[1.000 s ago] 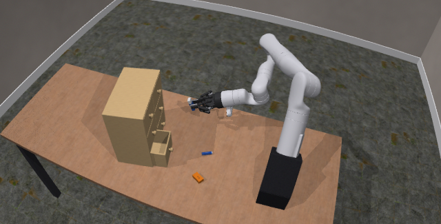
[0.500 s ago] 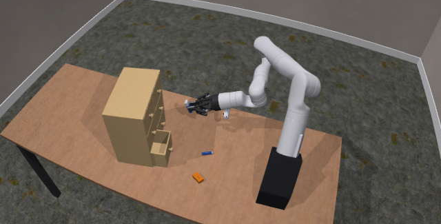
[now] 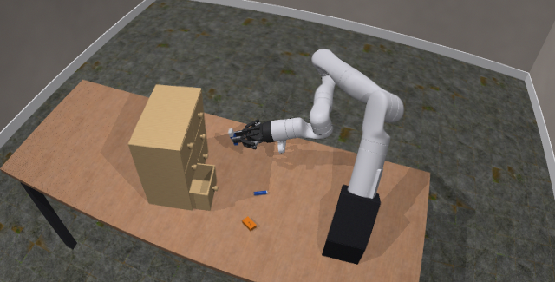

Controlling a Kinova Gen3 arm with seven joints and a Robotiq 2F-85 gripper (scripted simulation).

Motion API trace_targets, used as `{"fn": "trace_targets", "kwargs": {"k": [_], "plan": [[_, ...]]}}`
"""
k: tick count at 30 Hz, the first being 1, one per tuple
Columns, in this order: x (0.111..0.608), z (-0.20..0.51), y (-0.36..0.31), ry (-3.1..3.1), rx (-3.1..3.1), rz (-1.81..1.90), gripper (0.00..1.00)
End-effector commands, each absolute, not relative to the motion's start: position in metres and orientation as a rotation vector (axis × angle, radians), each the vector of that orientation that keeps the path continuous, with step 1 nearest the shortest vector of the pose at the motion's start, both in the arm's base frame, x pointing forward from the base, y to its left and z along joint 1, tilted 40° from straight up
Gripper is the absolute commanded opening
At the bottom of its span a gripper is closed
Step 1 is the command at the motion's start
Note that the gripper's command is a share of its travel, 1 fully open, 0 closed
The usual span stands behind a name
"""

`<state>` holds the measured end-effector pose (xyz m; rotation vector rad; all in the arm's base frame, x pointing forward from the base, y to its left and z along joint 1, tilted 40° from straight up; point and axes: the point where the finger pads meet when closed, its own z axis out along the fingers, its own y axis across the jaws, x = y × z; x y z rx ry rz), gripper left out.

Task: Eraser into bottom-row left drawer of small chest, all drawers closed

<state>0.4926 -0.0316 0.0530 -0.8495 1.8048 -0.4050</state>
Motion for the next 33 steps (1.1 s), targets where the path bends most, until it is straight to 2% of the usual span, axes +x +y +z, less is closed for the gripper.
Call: {"fn": "trace_targets", "kwargs": {"k": [1, 33], "plan": [[0.494, 0.049, -0.025, 1.800, -0.858, -0.406, 0.19], [0.502, 0.020, 0.009, 1.805, -0.856, -0.407, 0.19]]}}
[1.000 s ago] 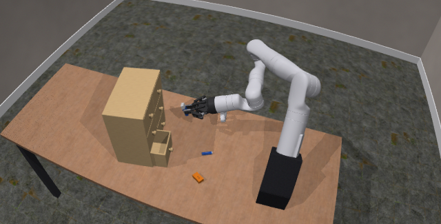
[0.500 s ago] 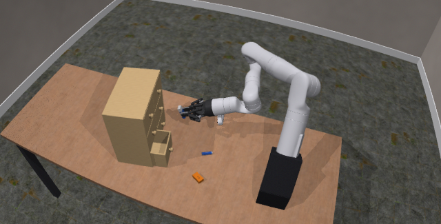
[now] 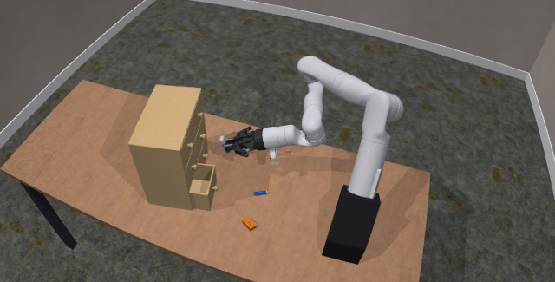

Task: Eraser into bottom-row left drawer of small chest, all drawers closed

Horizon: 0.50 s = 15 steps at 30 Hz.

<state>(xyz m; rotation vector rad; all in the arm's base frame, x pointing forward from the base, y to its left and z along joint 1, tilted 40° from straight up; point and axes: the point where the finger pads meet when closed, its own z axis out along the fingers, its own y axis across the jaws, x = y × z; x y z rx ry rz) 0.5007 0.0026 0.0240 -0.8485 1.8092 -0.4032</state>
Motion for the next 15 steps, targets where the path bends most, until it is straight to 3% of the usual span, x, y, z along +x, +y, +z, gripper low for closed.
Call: {"fn": "trace_targets", "kwargs": {"k": [1, 15], "plan": [[0.501, 0.019, 0.011, 1.807, -0.860, -0.401, 0.19], [0.506, 0.008, 0.025, 1.804, -0.854, -0.409, 0.19]]}}
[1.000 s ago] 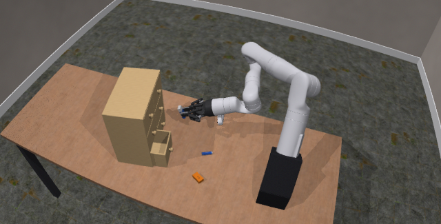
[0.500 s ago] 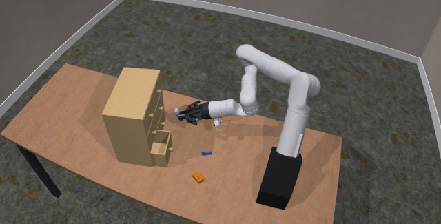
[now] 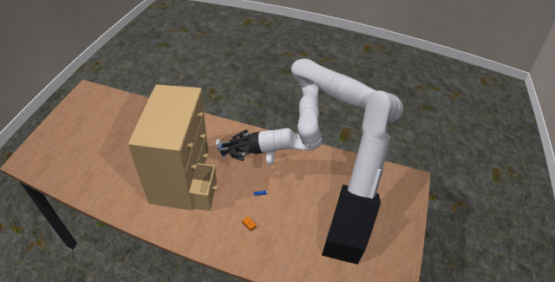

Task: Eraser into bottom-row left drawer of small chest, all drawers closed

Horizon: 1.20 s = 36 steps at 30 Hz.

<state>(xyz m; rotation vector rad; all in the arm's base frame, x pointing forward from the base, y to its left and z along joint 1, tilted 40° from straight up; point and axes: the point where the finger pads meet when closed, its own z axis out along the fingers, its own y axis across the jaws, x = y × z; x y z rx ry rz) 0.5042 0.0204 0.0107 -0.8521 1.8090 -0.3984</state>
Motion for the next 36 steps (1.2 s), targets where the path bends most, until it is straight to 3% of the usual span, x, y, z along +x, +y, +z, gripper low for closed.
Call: {"fn": "trace_targets", "kwargs": {"k": [1, 36], "plan": [[0.507, 0.006, 0.027, 1.804, -0.854, -0.409, 0.19], [0.517, -0.029, 0.077, 1.798, -0.859, -0.395, 0.19]]}}
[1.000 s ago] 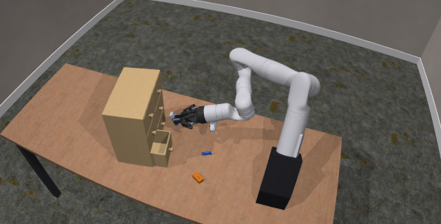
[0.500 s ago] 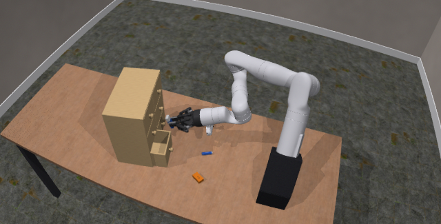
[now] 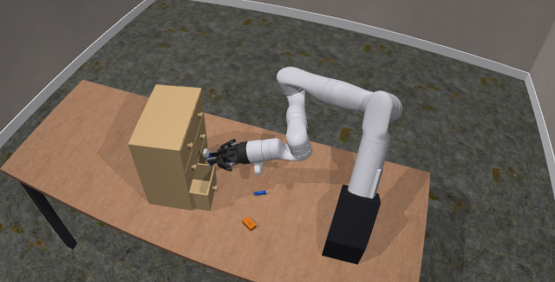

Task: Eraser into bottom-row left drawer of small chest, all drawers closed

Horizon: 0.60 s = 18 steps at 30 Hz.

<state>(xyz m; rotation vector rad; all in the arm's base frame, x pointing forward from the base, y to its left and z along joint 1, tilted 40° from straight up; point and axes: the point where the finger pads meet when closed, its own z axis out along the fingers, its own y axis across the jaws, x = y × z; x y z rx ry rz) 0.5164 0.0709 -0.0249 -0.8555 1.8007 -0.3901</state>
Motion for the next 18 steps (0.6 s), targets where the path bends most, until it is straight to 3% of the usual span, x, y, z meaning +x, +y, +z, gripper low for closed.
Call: {"fn": "trace_targets", "kwargs": {"k": [1, 18], "plan": [[0.518, -0.030, 0.078, 1.798, -0.860, -0.394, 0.19], [0.521, -0.043, 0.095, 1.798, -0.861, -0.392, 0.19]]}}
